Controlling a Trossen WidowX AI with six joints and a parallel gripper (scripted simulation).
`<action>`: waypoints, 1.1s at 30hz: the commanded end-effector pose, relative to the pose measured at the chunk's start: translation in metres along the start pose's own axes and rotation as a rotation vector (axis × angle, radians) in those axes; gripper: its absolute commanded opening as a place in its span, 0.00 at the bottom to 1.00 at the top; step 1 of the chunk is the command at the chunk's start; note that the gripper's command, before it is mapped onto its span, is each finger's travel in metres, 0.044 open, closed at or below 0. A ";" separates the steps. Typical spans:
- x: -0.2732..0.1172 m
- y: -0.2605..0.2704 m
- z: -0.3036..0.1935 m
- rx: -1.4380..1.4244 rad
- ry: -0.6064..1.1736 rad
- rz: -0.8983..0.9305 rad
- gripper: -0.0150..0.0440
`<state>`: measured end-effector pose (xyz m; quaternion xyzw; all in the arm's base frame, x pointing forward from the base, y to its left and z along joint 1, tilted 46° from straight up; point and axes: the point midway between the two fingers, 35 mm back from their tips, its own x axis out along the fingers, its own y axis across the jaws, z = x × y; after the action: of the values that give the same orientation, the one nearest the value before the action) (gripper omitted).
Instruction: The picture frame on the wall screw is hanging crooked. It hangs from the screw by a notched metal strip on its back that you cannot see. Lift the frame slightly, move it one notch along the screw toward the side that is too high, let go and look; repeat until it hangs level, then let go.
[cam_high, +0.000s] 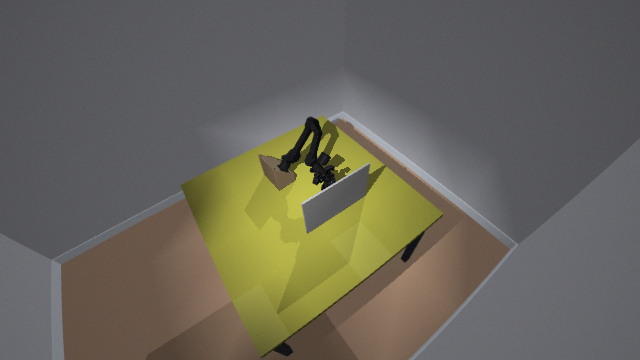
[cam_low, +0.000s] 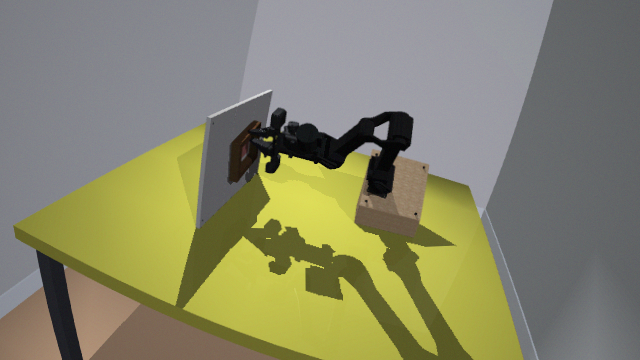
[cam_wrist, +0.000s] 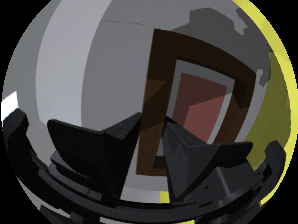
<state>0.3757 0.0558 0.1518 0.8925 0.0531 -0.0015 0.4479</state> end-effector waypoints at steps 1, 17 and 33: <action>0.000 0.007 0.000 -0.001 -0.002 0.017 0.25; 0.000 0.012 0.000 -0.002 -0.002 0.017 0.25; 0.000 0.010 0.000 -0.001 -0.002 0.017 0.25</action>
<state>0.3759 0.0526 0.1563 0.8926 0.0538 -0.0012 0.4476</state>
